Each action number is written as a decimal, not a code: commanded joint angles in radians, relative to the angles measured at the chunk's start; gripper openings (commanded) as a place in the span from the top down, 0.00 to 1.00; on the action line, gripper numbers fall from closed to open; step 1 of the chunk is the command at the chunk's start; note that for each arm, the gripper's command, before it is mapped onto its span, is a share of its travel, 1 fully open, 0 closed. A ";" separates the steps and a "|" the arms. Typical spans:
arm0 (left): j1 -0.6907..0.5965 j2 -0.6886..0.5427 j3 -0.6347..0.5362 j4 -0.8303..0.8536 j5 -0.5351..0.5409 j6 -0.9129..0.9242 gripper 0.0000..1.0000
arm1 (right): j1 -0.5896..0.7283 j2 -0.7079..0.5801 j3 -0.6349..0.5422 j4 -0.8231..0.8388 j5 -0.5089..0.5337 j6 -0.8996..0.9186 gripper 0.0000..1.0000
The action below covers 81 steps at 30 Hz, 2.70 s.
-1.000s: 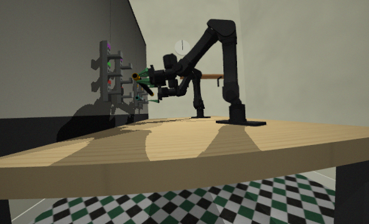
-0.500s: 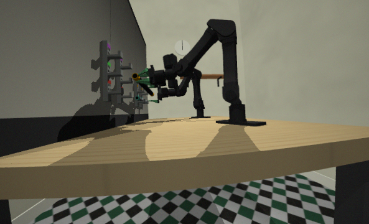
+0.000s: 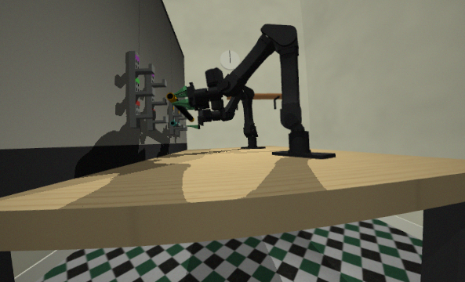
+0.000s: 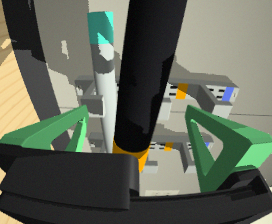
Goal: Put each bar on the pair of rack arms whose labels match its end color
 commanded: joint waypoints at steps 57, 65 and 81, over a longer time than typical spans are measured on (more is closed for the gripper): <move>-0.007 -0.058 0.102 -0.021 -0.006 -0.043 1.00 | -0.011 -0.046 0.003 -0.011 -0.004 0.001 0.00; -0.007 -0.057 0.094 -0.013 -0.007 -0.044 1.00 | -0.010 -0.040 -0.005 0.003 -0.003 0.001 0.47; -0.010 -0.052 0.076 0.010 -0.011 -0.046 1.00 | -0.010 -0.034 -0.016 0.020 -0.003 0.001 1.00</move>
